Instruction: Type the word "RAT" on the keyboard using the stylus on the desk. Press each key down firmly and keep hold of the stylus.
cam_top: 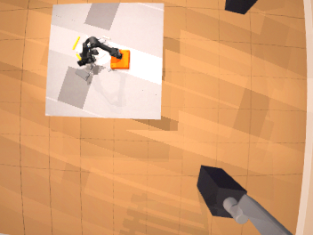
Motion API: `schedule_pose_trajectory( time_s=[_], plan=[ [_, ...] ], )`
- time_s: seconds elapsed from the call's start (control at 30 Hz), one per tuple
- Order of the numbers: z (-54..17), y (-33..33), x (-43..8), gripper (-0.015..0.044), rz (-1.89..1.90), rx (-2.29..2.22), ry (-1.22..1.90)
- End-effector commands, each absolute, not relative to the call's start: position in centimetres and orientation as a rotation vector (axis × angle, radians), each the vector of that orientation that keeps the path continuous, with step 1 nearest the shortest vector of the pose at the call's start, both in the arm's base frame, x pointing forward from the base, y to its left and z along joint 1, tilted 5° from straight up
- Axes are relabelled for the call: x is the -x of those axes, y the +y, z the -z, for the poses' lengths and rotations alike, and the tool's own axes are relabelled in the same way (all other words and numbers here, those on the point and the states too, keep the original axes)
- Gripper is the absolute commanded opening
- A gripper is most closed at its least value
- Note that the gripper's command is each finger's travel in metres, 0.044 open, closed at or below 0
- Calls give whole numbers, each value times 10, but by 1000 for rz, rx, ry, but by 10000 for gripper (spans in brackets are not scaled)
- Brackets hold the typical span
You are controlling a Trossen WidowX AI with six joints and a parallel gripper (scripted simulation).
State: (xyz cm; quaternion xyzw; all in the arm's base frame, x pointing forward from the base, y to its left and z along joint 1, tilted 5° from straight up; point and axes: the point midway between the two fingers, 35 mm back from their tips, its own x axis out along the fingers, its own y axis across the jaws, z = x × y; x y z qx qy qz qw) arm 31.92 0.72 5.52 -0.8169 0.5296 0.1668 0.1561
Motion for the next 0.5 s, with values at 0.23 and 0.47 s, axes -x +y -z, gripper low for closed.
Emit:
schedule_pose_trajectory(
  time_s=[0.23, 0.47],
  plan=[
    [-75, 8, -318, 81, -484, 2344, 1520],
    [-92, 8, -316, 81, -484, 2344, 1520]
  ],
)
